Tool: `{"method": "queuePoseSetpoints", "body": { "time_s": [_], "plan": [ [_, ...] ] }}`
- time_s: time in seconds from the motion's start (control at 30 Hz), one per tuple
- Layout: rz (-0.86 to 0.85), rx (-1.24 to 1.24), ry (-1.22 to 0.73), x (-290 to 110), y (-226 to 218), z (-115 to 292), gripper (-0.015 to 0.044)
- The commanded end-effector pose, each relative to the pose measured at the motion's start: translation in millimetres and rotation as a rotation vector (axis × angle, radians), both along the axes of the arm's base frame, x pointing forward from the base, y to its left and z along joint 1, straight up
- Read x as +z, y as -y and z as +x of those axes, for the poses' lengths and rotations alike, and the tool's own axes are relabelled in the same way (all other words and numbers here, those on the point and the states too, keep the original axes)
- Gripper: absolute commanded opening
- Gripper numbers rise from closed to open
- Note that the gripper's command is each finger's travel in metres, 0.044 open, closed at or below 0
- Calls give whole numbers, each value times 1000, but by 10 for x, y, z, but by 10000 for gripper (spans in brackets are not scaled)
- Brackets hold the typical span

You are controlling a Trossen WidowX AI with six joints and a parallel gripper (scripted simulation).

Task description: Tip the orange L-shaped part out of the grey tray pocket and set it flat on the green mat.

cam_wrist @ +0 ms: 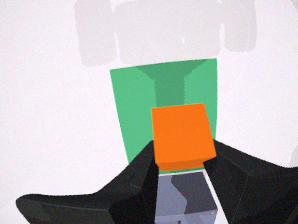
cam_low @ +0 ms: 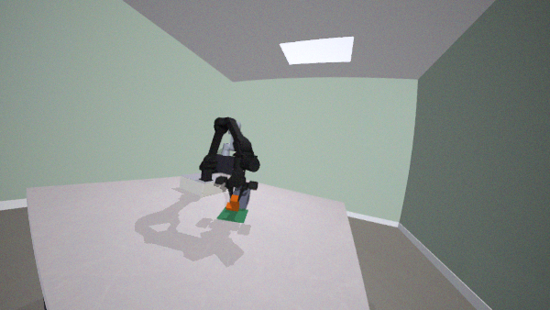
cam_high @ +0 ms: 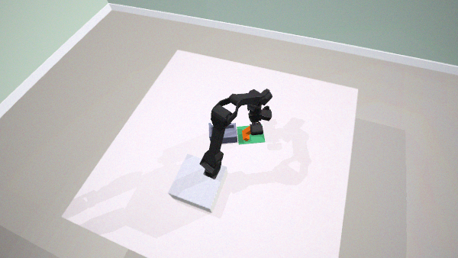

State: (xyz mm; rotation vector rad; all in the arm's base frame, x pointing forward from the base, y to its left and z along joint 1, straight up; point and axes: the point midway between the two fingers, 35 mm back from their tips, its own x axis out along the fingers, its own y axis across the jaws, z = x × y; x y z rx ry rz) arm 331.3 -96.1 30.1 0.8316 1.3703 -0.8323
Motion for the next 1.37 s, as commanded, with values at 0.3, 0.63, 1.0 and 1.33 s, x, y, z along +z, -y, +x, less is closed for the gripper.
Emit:
{"method": "queuePoseSetpoints", "body": {
  "time_s": [0.3, 0.63, 1.0, 1.33],
  "plan": [
    [1, 2, 1, 371, 3, 24, 368],
    [-6, 1, 20, 867, -3, 3, 400],
    [-6, 1, 20, 867, -3, 3, 400],
    [-6, 1, 20, 867, -3, 3, 400]
  ]
}}
